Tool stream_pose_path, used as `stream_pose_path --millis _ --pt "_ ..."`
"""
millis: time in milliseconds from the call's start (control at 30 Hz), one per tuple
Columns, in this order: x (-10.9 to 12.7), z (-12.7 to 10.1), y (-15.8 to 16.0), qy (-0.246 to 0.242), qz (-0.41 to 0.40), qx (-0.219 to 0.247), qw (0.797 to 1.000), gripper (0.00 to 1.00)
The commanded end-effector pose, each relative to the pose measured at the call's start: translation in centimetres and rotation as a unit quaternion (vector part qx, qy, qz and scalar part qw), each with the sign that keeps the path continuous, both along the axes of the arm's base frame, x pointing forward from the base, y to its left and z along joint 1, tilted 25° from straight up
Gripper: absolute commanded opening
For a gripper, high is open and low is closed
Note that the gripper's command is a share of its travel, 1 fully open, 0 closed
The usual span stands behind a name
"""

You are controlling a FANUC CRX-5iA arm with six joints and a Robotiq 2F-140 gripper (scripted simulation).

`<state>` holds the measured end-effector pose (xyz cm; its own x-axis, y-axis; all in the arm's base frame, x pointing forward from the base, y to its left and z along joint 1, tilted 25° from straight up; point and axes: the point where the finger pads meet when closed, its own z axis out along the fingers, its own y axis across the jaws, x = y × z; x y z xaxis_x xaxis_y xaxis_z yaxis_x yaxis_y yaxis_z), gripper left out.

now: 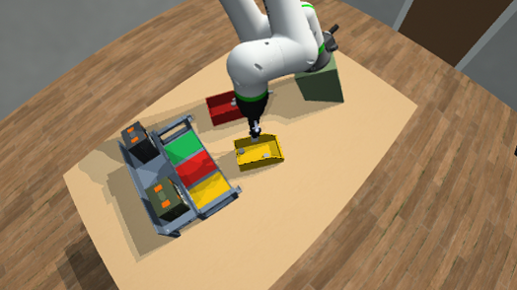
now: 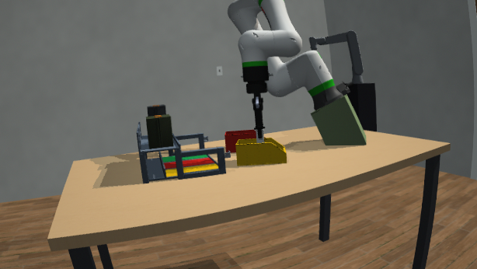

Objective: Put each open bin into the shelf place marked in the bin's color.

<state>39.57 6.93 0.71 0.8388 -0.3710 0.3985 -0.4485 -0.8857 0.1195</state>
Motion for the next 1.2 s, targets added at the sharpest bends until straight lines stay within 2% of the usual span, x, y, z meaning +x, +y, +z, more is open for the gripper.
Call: stream_pose_path --millis 0,1167 --pt "0.0 0.0 0.01 0.0 0.0 0.0 1.0 0.0" --pt "-0.15 0.44 0.14 0.0 0.0 0.0 1.0 0.0"
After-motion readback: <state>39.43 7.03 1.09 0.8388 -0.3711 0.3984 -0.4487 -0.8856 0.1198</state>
